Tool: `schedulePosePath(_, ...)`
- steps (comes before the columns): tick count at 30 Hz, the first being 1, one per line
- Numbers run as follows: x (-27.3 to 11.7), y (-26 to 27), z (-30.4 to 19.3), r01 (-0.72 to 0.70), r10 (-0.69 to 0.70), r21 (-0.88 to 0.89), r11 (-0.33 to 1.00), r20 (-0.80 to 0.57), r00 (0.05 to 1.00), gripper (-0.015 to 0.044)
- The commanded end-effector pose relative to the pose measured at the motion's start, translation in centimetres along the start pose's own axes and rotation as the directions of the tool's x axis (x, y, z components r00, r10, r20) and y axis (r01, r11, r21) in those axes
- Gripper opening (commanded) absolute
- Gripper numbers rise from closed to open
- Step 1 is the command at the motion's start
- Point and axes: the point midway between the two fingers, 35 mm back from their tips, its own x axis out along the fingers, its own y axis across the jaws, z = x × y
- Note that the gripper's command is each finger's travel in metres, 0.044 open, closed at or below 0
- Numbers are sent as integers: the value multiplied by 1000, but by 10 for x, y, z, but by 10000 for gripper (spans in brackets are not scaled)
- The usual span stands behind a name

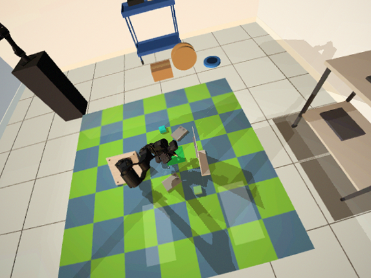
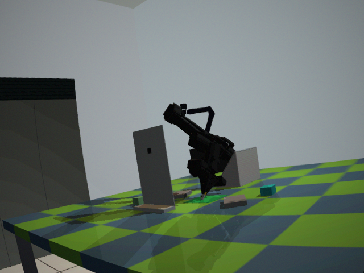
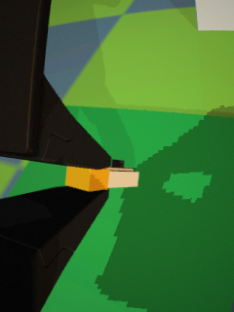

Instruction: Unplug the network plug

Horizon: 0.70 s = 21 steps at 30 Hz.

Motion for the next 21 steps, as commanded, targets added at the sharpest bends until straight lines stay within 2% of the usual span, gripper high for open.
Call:
schedulePosePath(1, 0, 0, 0, 0, 0, 0, 1000, 0, 1000, 0)
schedulePosePath(6, 0, 0, 0, 0, 0, 0, 1000, 0, 1000, 0)
schedulePosePath(12, 0, 0, 0, 0, 0, 0, 1000, 0, 1000, 156)
schedulePosePath(21, -3, 0, -1, 1, -1, 0, 1000, -1, 1000, 156)
